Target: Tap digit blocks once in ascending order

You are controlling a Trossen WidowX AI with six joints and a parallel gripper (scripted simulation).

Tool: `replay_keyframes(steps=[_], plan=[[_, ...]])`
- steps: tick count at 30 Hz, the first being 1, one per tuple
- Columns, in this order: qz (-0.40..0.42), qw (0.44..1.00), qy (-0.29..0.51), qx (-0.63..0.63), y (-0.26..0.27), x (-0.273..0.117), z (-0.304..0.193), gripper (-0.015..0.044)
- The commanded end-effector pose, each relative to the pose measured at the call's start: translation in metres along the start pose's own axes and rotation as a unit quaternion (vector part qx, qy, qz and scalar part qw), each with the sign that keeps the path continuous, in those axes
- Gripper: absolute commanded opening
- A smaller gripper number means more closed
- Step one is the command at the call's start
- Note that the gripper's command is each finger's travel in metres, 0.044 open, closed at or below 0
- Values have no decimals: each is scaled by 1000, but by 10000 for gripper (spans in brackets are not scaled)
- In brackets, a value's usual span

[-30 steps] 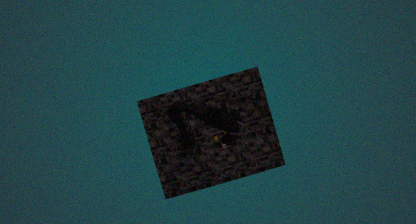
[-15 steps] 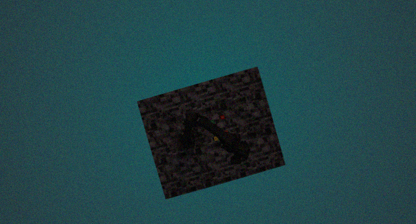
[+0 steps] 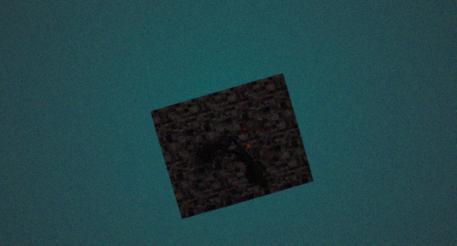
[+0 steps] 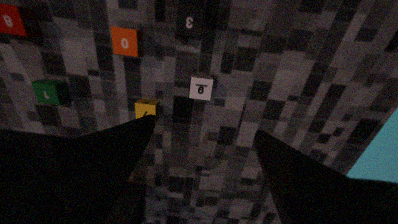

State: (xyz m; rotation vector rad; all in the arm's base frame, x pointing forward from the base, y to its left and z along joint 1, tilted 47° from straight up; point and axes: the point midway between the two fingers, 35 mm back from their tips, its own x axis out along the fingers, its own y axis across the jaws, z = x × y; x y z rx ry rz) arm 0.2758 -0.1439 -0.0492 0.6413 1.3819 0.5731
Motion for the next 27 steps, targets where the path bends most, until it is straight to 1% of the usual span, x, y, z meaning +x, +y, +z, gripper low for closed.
replay_keyframes(steps=[1,18,27], plan=[[8,1000,1,-9,2,2,-2,400],[9,1000,1,-9,4,2,-3,400],[11,1000,3,-7,86,1,-57,400]])
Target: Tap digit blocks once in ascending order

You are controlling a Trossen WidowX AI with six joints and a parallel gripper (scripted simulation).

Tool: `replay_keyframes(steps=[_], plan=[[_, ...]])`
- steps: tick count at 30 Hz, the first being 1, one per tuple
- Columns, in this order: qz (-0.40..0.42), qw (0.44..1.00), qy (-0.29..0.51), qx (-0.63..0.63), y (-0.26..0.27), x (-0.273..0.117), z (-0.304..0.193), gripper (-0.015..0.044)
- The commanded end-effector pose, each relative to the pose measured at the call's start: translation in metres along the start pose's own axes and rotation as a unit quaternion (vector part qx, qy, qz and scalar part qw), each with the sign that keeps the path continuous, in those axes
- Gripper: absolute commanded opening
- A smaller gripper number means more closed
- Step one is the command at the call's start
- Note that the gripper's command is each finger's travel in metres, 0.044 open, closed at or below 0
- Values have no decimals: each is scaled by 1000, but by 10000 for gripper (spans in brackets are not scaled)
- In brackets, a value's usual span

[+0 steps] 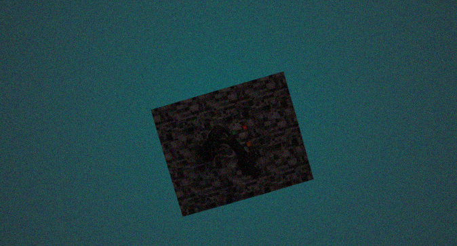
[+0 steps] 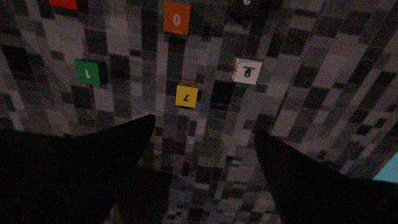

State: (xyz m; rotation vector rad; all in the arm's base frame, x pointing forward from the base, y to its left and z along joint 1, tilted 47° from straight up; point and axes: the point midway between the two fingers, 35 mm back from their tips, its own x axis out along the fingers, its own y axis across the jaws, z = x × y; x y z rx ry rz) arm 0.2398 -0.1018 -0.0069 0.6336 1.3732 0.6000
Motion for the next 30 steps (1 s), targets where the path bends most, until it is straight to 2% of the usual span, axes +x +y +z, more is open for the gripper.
replay_keyframes(steps=[1,24,30], plan=[[4,1000,2,4,28,6,-22,400],[3,1000,2,4,30,5,-21,400],[-2,1000,1,6,107,3,-5,400]])
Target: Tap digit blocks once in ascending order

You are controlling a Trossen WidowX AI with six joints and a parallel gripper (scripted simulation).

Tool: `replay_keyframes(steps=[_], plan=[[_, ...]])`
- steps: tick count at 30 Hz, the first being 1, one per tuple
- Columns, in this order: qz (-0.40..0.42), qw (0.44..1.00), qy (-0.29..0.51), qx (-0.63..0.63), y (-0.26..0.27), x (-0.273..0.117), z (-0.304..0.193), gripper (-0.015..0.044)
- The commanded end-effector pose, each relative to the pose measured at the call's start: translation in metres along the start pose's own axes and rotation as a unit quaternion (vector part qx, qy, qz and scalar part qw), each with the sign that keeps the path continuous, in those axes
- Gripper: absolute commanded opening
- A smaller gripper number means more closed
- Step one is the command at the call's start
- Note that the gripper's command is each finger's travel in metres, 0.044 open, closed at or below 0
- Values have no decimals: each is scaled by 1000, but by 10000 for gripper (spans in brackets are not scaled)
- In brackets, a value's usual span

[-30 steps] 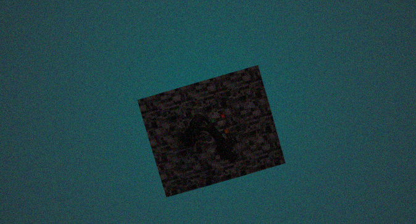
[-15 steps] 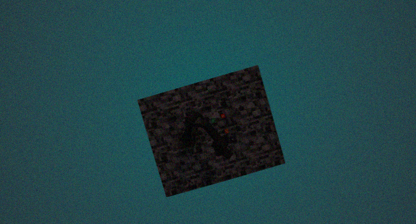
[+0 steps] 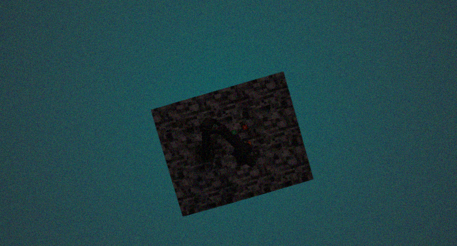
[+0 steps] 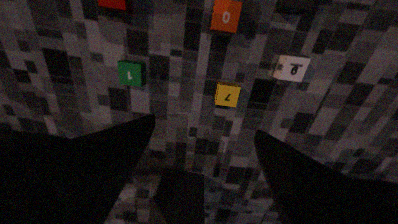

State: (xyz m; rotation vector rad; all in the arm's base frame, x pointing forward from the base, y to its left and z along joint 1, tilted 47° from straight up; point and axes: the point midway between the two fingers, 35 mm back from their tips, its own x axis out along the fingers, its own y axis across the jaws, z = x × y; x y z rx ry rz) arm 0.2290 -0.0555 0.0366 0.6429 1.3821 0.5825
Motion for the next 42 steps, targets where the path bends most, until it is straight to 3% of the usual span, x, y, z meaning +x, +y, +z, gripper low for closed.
replay_keyframes(steps=[1,6,30,39,42], plan=[[3,1000,1,-3,59,0,4,400],[11,1000,2,-4,110,2,-3,400],[11,1000,2,-4,110,1,-1,400],[11,1000,0,-7,131,0,87,400],[11,1000,-1,-7,132,1,94,400]])
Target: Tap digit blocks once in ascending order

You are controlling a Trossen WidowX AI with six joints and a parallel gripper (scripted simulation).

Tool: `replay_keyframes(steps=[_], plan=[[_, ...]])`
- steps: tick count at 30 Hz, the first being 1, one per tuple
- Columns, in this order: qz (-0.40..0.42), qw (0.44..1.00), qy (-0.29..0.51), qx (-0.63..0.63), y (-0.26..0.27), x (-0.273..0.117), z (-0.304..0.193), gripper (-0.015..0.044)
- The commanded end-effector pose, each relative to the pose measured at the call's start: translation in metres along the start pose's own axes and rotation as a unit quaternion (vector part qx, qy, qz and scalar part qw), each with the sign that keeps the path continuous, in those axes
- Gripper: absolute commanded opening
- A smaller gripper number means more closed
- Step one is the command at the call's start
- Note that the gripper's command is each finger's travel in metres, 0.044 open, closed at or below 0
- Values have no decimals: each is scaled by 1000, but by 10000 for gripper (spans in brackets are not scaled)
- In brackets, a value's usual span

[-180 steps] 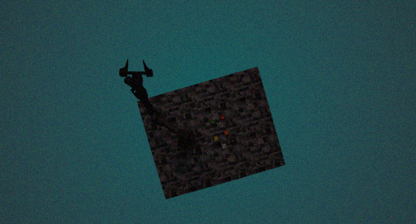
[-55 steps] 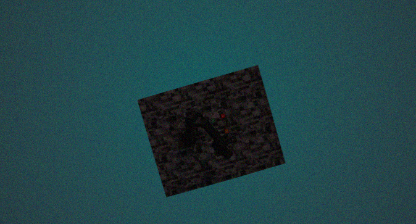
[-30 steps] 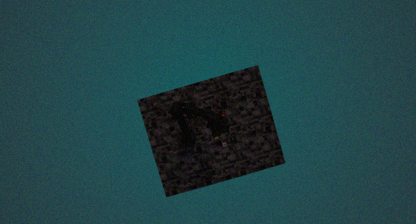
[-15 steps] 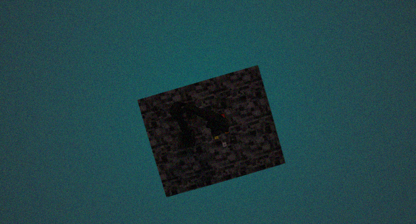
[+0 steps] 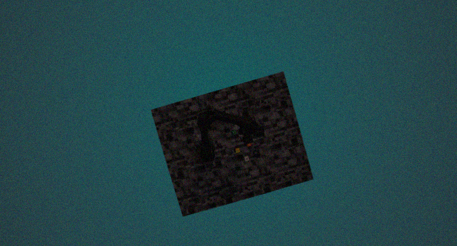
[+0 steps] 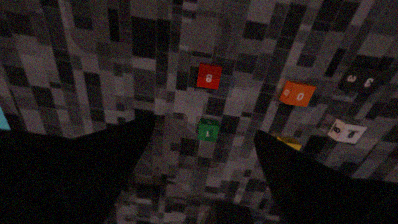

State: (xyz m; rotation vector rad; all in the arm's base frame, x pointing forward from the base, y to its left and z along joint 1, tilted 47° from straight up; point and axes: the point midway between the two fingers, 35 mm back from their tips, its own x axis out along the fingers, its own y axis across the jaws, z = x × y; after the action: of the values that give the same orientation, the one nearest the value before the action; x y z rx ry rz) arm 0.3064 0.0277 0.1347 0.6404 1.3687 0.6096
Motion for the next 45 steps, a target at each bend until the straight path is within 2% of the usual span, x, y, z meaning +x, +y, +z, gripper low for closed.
replay_keyframes(steps=[1,21,30,45], plan=[[2,1000,0,3,4,2,15,400],[2,1000,0,3,1,2,16,400],[-2,1000,0,3,-138,2,16,400],[-1,1000,0,3,-144,2,15,400]])
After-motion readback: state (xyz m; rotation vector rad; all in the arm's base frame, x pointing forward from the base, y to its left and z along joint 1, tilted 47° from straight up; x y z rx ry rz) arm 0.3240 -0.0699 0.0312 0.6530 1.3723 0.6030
